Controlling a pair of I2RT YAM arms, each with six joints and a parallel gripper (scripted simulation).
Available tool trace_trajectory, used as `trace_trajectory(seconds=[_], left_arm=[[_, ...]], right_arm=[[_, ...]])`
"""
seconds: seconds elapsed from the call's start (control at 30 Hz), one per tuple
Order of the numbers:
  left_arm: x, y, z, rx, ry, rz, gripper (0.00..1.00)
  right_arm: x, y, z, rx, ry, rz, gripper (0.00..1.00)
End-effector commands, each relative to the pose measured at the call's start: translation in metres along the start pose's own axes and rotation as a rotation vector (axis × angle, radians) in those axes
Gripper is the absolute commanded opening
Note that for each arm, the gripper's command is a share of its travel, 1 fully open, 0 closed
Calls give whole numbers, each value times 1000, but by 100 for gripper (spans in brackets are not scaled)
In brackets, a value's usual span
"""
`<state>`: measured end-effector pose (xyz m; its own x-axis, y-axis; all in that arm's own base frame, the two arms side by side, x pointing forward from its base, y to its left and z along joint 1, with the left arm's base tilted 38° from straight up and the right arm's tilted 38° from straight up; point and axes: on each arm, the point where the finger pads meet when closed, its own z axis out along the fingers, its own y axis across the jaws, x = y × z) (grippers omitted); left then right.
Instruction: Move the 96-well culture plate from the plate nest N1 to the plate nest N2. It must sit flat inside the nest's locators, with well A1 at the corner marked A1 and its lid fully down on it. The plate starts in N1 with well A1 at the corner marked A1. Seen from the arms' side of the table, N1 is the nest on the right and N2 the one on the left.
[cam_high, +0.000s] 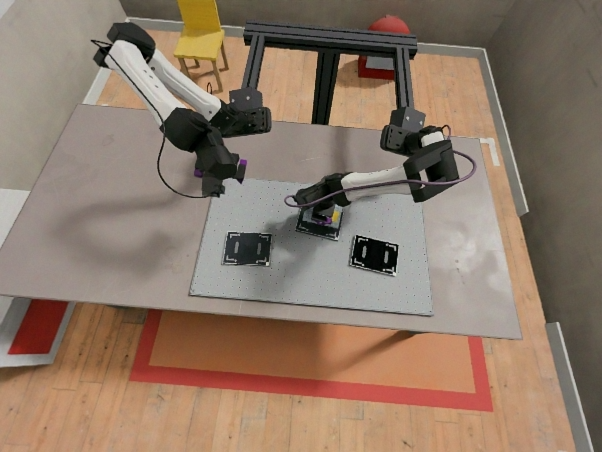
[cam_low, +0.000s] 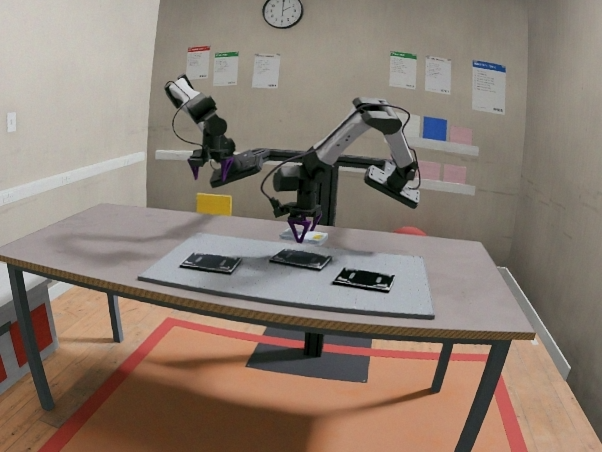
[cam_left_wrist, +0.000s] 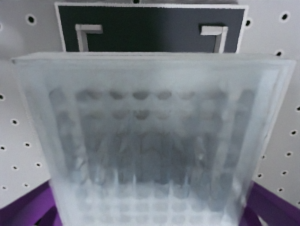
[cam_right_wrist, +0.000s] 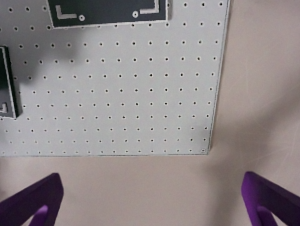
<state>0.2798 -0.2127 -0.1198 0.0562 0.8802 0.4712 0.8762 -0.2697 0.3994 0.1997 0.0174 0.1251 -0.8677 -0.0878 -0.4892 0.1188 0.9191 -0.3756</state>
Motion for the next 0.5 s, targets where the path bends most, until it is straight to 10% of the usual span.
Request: trace_trajectory(seconds=[0.0, 0.47], left_arm=[[-12, 9, -26, -30, -36, -3, 0], [-12, 8, -37, -28, -38, -3, 0]], right_arm=[[-2, 0, -2, -5, -5, -5, 100], [-2, 0, -2, -5, -5, -5, 100]])
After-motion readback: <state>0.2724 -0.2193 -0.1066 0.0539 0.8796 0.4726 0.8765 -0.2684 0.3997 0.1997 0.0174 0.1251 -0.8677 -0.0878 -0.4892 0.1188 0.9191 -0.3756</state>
